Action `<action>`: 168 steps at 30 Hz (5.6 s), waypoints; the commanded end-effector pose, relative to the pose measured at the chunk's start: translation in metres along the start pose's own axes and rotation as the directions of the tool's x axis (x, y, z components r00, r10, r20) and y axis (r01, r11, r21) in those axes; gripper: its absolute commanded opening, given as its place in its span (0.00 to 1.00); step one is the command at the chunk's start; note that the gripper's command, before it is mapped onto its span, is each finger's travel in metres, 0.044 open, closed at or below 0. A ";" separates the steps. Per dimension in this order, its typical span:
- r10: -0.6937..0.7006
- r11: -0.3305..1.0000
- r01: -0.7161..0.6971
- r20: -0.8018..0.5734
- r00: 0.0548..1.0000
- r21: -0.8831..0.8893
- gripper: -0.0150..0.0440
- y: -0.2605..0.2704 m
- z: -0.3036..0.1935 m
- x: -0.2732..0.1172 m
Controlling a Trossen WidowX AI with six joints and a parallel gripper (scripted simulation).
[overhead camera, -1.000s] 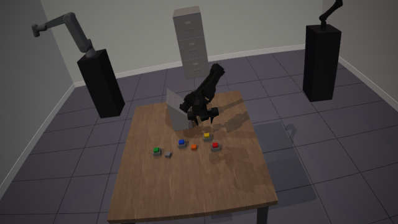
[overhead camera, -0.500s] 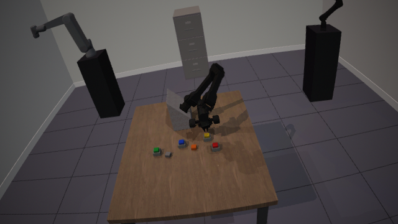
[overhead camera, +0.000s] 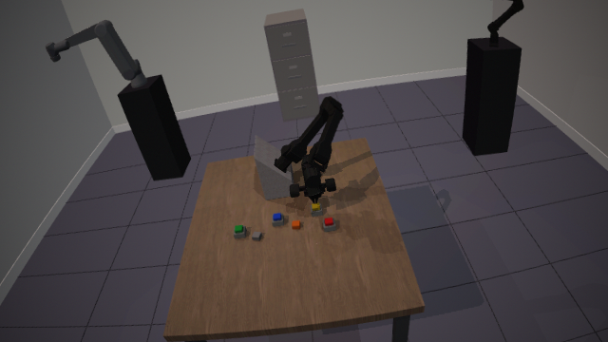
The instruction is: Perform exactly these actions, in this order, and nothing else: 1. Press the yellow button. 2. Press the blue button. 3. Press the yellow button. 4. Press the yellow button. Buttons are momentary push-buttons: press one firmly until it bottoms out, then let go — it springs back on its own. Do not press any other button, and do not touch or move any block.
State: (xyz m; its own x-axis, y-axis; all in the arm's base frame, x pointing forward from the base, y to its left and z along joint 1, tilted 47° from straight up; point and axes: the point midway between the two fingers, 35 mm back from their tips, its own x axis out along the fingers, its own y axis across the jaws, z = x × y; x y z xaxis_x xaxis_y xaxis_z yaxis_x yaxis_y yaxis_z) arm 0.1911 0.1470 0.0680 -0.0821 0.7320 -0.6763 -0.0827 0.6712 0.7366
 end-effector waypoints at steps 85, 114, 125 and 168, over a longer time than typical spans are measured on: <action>-0.007 1.000 0.007 -0.002 1.000 0.008 0.29 -0.170 0.025 0.005; -0.006 1.000 0.006 -0.002 1.000 0.007 0.29 -0.169 0.025 0.020; -0.011 1.000 0.011 -0.002 1.000 0.008 0.29 -0.171 0.027 -0.051; -0.001 1.000 0.001 -0.004 1.000 0.009 0.29 -0.001 -0.001 0.004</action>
State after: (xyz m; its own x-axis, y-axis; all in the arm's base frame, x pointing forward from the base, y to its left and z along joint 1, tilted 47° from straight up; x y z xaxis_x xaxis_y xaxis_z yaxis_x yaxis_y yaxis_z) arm 0.1911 0.1468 0.0678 -0.0822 0.7310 -0.6774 -0.0826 0.6724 0.7356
